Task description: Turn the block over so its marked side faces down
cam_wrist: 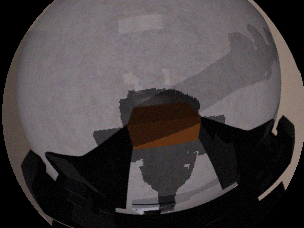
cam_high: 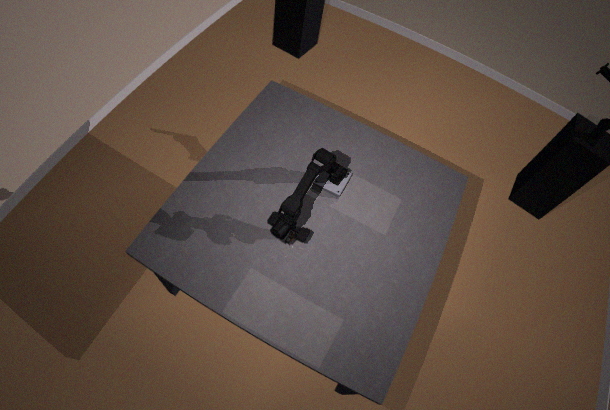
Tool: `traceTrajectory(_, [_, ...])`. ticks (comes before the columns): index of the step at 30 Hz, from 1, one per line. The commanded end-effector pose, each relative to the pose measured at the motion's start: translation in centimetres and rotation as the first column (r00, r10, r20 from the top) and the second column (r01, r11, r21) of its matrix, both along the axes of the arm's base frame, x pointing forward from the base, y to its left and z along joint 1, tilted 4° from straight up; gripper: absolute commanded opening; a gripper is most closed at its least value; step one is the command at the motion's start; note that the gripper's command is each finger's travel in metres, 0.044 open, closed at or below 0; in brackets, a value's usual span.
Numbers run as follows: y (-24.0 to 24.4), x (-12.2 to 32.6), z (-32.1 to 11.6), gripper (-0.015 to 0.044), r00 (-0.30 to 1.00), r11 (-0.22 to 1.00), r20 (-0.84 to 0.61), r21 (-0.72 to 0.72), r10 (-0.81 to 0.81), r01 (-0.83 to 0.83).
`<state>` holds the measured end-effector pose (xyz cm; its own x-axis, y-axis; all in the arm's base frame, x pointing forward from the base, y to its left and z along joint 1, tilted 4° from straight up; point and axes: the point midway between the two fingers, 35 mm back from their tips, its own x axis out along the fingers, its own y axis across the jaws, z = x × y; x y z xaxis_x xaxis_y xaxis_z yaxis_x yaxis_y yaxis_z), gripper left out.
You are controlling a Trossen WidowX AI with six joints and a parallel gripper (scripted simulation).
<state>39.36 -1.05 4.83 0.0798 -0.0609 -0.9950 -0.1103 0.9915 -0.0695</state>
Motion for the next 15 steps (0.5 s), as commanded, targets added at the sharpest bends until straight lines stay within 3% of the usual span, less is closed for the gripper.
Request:
traceTrajectory(1, [-0.1,-0.1,0.0,0.0116,1.000,1.000,-0.003,-0.004,0.005,-0.005])
traceTrajectory(6, [0.1,-0.3,2.8,0.0000,1.000,1.000,-0.003,-0.004,0.005,-0.005])
traceTrajectory(15, [0.1,-0.1,2.6,0.0000,0.999,1.000,0.046,0.004,0.006,-0.006])
